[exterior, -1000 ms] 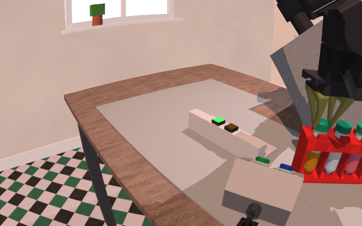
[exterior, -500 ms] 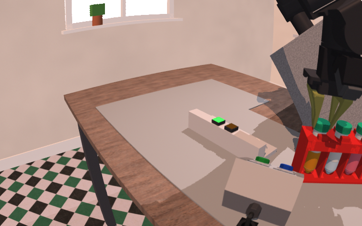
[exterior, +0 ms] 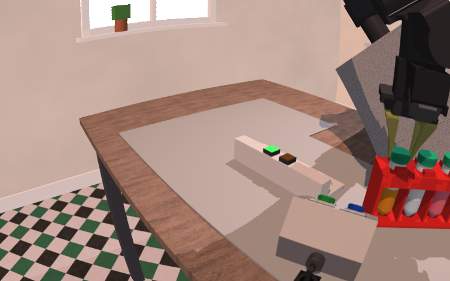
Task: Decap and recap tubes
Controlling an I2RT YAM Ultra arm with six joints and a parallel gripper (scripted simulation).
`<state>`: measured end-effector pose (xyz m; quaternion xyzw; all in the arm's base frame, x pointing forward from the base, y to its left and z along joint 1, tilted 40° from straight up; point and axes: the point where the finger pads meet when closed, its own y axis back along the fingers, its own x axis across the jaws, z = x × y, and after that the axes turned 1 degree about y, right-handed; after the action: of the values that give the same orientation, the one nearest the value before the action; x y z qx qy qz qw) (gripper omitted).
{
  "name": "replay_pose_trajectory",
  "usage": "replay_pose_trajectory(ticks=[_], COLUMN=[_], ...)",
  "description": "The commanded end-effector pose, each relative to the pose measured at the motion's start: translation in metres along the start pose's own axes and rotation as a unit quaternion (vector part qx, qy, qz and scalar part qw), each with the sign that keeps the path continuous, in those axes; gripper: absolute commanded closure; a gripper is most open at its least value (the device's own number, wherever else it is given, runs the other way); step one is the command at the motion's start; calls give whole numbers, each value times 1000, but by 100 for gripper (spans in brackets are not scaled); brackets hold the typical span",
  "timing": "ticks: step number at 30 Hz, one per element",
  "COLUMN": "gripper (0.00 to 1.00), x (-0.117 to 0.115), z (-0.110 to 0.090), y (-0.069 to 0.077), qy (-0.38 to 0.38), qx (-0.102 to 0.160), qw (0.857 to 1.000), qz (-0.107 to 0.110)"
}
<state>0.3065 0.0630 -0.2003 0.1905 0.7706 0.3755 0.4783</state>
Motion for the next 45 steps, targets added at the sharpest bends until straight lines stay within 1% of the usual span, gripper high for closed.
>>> replay_pose_trajectory(ticks=[1, 9, 10, 22, 37, 42, 43, 45], gripper=[100, 100, 51, 51, 51, 51, 100, 100], x=[0, 0, 0, 0, 0, 0, -6, -20], z=[5, 5, 5, 5, 4, 4, 9, 20], y=[3, 3, 3, 3, 49, 49, 49, 49], qy=[-50, -50, -50, -50, -50, -50, -91, -92], qx=[-9, -9, -9, -9, -10, -10, -10, -10], qw=[999, 999, 999, 999, 999, 999, 996, 996], qz=[1, 1, 1, 1, 1, 1, 2, 1])
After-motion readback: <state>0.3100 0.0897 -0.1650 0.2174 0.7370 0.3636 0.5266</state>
